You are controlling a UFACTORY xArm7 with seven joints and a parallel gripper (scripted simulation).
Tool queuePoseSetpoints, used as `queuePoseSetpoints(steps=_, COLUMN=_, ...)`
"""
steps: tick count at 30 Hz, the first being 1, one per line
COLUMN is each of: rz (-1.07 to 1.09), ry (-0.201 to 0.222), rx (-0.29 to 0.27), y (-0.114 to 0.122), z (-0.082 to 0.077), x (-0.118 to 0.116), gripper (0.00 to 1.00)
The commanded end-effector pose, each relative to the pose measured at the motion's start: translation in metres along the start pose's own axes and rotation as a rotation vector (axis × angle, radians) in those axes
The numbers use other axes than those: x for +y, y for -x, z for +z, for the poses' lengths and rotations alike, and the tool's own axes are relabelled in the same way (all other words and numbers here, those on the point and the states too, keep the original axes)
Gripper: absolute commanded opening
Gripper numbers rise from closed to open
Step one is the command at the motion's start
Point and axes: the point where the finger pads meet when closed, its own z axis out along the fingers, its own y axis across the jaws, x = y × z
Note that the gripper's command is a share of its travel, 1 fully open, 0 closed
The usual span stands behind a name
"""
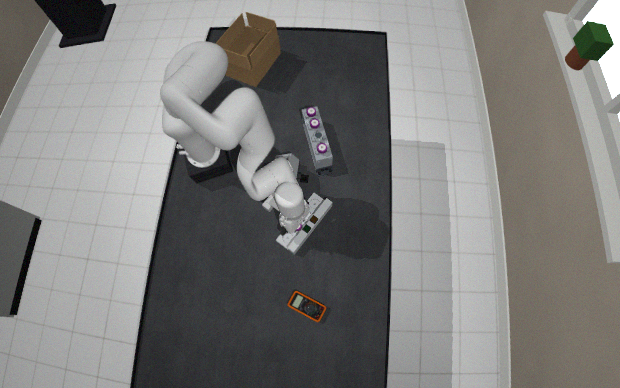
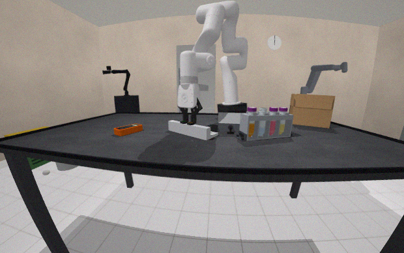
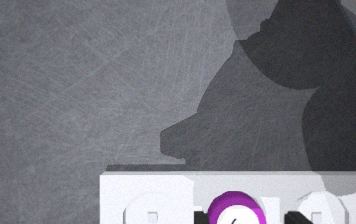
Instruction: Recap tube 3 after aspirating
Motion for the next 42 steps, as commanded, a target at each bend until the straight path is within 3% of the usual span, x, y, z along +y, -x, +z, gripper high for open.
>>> queuePoseSetpoints(steps=1, rz=0.001, ry=-0.004, rx=-0.002, y=0.002, z=-0.019, x=0.000, gripper=0.46)
queuePoseSetpoints(steps=11, rz=0.000, ry=-0.004, rx=-0.002, y=0.002, z=-0.069, x=0.000, gripper=0.46)
queuePoseSetpoints(steps=13, rz=0.000, ry=-0.004, rx=-0.002, y=0.002, z=-0.069, x=0.000, gripper=0.46)
queuePoseSetpoints(steps=23, rz=0.000, ry=-0.004, rx=-0.002, y=0.002, z=-0.118, x=0.001, gripper=0.46)
queuePoseSetpoints(steps=27, rz=0.000, ry=-0.004, rx=-0.002, y=0.002, z=-0.118, x=0.001, gripper=0.46)
queuePoseSetpoints(steps=28, rz=0.084, ry=-0.004, rx=-0.003, y=-0.005, z=-0.116, x=0.005, gripper=0.00)
queuePoseSetpoints(steps=30, rz=0.084, ry=-0.004, rx=-0.003, y=-0.005, z=-0.116, x=0.005, gripper=0.00)
queuePoseSetpoints(steps=34, rz=0.397, ry=-0.003, rx=-0.002, y=-0.031, z=-0.108, x=0.025, gripper=0.00)
queuePoseSetpoints(steps=42, rz=0.822, ry=0.000, rx=0.000, y=-0.064, z=-0.098, x=0.049, gripper=0.00)
